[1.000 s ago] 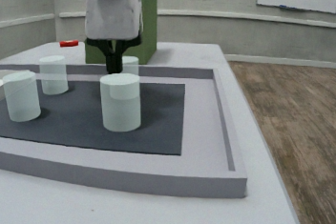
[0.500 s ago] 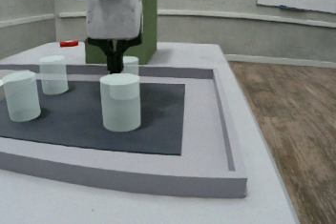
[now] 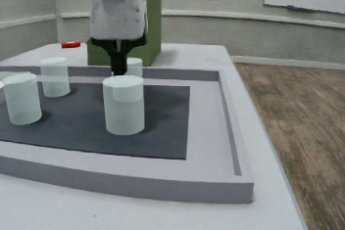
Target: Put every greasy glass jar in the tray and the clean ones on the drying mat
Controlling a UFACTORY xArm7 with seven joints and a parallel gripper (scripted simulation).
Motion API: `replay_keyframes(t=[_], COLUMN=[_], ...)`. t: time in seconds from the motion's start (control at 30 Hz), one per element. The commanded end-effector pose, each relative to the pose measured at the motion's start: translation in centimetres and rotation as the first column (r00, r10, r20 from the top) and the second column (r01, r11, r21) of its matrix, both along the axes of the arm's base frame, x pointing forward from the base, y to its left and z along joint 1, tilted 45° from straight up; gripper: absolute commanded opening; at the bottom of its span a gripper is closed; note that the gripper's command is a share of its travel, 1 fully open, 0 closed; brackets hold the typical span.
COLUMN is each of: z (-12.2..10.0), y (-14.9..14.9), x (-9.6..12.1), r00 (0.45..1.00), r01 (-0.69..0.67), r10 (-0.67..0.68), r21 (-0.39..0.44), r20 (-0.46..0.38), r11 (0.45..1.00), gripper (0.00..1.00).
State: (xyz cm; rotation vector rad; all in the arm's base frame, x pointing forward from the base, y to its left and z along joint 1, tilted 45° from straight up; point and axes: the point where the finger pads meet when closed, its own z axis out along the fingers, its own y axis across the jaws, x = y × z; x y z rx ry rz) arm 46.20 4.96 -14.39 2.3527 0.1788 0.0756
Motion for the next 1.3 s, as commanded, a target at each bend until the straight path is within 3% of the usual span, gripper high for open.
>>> replay_keyframes(t=[0.0,1.27], z=[0.07,0.32], y=[0.27,0.45], x=[0.02,-0.47], r00=[1.000,1.000], r01=[-0.003,-0.003], r10=[0.003,0.003], r21=[0.003,0.003], r20=[0.002,0.002], r11=[1.000,1.000], gripper=[0.00,0.00])
